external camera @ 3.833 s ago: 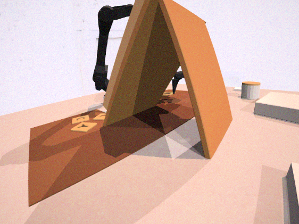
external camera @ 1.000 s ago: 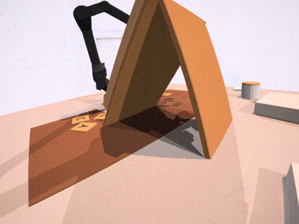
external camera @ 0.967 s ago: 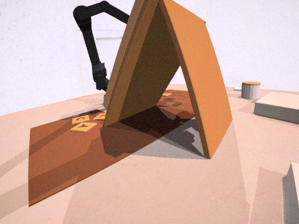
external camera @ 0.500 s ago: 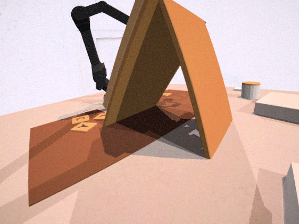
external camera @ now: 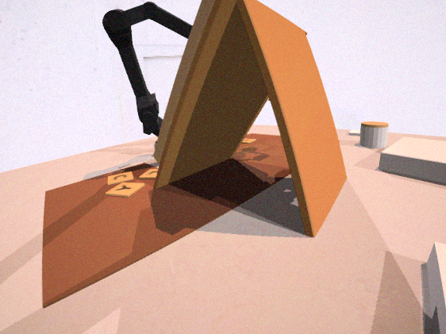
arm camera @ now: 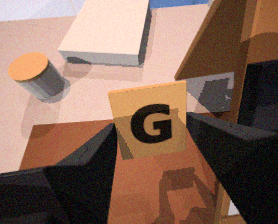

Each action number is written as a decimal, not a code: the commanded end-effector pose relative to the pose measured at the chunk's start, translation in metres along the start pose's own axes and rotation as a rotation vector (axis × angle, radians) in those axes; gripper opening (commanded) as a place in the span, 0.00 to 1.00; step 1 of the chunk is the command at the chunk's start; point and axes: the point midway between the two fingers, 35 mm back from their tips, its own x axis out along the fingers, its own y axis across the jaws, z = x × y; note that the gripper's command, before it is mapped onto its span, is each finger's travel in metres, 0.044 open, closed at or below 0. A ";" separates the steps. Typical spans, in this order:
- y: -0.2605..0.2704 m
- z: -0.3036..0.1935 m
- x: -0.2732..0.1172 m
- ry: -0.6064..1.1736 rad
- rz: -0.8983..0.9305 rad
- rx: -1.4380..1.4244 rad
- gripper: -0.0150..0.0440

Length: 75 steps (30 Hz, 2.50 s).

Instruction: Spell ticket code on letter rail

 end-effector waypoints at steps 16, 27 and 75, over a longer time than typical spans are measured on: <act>-0.009 -0.002 0.000 0.002 0.003 -0.006 0.25; -0.015 -0.002 0.000 0.002 0.003 -0.006 0.25; -0.039 -0.002 0.000 0.002 0.002 -0.008 0.25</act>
